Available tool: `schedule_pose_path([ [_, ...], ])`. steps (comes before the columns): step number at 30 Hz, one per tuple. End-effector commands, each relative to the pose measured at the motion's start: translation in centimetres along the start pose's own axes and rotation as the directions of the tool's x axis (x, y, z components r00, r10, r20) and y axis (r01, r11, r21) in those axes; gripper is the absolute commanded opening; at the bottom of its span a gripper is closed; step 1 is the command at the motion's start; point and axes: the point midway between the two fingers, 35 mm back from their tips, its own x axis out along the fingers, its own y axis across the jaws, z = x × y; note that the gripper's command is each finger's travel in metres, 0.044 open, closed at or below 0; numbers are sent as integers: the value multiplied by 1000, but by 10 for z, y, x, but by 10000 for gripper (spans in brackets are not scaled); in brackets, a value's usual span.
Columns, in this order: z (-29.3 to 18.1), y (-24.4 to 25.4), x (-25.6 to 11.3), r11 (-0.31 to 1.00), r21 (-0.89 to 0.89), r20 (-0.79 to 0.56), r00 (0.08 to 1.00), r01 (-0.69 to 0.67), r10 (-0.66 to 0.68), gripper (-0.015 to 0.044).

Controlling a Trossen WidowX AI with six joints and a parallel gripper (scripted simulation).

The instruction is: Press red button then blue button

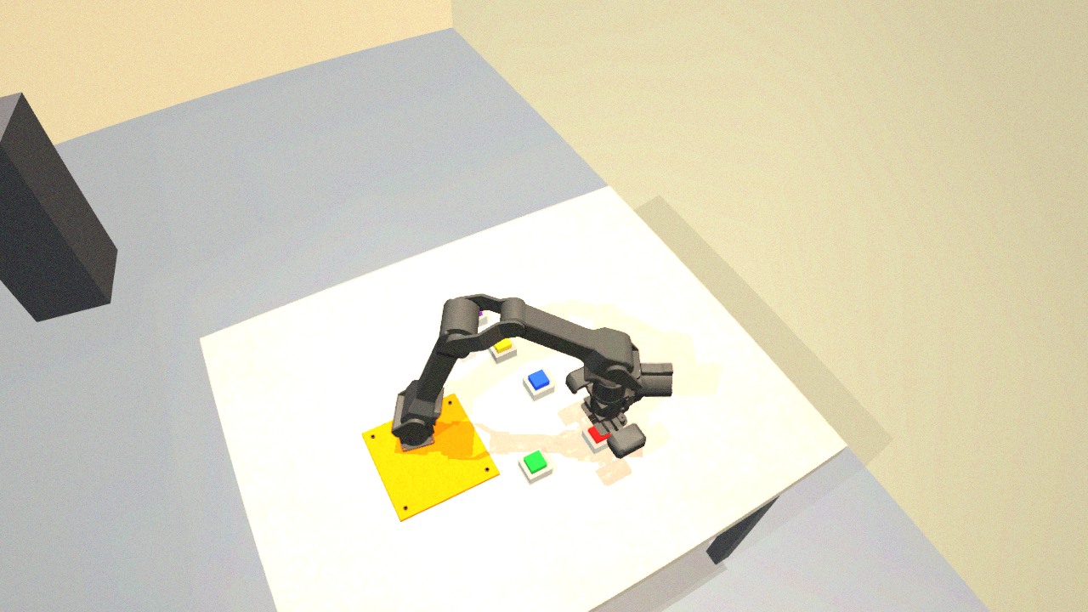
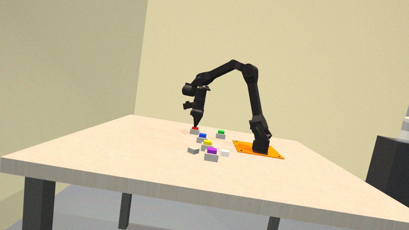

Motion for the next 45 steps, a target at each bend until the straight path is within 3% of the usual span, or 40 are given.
schedule_pose_path([
  [1,-1,0,1,1000,-3,-6,1000,0,0,20],
  [7,-1,0,1,1000,-3,-6,1000,0,0,20],
  [11,-1,0,-29,1000,-3,-6,1000,0,0,20],
  [17,-1,0,-33,1000,-3,-6,1000,0,0,20],
  [23,0,0,-91,1000,-3,-6,1000,0,0,20],
  [28,0,3,-93,1000,-3,-6,1000,0,0,20],
  [38,-39,152,-94,1000,-5,-7,1000,-15,15,20],
  [45,-43,160,-85,1000,-3,-9,1000,-15,15,20],
])
